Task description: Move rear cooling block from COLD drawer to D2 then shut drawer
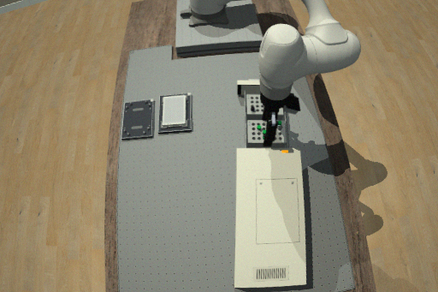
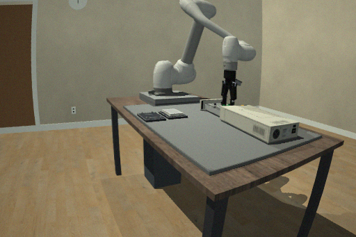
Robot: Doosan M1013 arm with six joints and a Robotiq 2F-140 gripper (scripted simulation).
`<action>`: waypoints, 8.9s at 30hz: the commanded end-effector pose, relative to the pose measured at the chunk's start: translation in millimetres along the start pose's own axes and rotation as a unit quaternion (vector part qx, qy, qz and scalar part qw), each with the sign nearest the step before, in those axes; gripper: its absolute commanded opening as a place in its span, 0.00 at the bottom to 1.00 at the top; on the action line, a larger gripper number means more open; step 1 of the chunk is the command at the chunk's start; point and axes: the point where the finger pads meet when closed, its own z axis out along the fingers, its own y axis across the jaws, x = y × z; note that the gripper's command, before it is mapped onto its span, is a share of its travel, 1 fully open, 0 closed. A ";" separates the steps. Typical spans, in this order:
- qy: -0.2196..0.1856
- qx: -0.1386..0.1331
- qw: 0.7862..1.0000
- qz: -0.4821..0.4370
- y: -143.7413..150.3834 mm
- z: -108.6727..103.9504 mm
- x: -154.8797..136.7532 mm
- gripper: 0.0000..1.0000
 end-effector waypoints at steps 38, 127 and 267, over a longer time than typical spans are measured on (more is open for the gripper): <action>0.002 -0.004 1.000 0.003 3.5 -39.3 2.5 0.10; 0.002 -0.005 1.000 0.003 3.9 -106.5 2.4 0.10; 0.002 -0.002 0.747 0.664 -43.2 -102.7 -255.9 0.10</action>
